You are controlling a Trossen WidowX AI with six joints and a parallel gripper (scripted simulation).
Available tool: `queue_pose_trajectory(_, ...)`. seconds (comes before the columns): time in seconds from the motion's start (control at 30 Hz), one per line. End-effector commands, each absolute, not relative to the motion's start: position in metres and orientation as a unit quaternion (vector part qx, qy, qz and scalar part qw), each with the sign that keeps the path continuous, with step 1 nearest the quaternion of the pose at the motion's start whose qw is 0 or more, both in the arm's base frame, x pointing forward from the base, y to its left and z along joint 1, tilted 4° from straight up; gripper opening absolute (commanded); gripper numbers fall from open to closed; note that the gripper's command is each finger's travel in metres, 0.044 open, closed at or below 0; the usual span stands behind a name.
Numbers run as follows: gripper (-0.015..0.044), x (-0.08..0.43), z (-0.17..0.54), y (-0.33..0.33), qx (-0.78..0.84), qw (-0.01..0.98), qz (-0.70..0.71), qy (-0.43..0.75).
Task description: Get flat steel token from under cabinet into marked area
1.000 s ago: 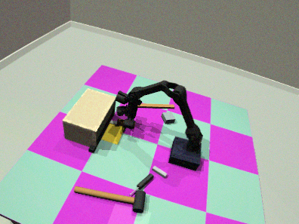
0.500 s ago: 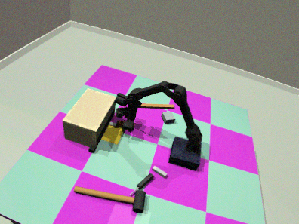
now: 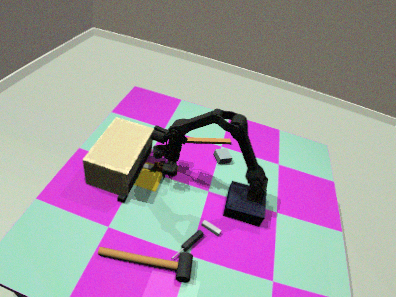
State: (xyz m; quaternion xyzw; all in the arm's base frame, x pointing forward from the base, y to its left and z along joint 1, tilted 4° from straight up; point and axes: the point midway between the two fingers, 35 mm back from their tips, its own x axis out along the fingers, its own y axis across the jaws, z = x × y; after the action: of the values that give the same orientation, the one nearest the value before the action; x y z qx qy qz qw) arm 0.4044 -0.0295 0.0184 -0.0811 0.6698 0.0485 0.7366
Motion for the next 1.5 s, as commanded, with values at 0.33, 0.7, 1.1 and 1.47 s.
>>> queue_pose_trajectory(0.33,0.0000,0.402,0.017,-0.013,-0.079,0.737,0.054,0.669)
queue_pose_trajectory(0.7,0.0000,0.400,0.016,-0.013,-0.079,0.737,0.054,0.669)
queue_pose_trajectory(1.1,0.0000,0.389,0.015,-0.016,-0.079,0.736,0.054,0.670)
queue_pose_trajectory(1.47,0.0000,0.379,0.014,-0.019,-0.080,0.736,0.054,0.670)
